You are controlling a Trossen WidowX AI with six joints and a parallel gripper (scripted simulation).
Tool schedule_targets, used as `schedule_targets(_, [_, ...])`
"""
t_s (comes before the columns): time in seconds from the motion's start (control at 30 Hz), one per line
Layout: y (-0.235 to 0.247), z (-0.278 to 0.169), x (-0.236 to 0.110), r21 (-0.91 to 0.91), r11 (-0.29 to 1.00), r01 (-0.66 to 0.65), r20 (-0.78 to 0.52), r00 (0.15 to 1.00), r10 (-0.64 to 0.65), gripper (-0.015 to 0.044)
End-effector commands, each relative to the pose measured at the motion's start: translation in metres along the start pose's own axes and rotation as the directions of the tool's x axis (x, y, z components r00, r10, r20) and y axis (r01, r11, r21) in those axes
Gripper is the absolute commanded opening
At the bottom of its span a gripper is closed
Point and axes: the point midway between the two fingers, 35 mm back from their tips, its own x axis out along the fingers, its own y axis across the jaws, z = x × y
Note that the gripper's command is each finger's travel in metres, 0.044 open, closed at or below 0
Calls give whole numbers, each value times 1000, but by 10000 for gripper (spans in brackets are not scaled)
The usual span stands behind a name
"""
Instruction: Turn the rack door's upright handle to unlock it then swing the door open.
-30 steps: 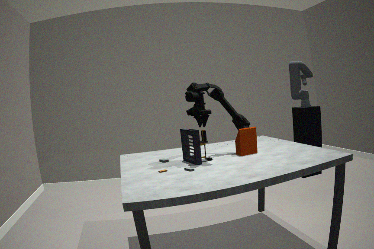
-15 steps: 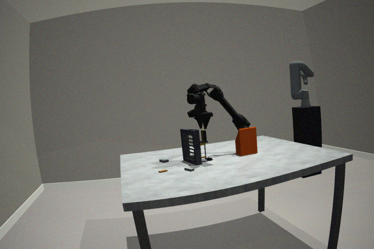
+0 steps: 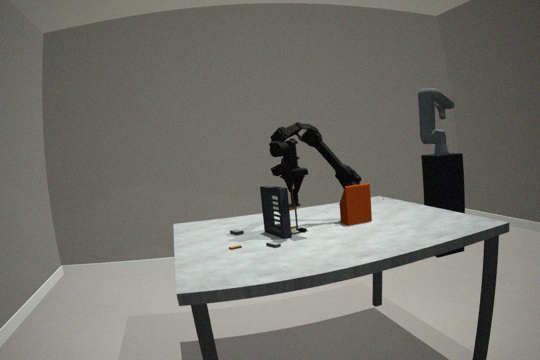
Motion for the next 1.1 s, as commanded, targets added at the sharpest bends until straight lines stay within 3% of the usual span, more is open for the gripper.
schedule_targets(0.0, [-1,0,5,-1,1000,1,5,1000,-1,290])
schedule_targets(0.6, [-2,-2,31,0,1000,4,4,1000,-4,290])
schedule_targets(0.83, [-2,-2,31,0,1000,4,4,1000,-4,106])
schedule_targets(1.07, [-2,-2,31,0,1000,4,4,1000,-4,59])
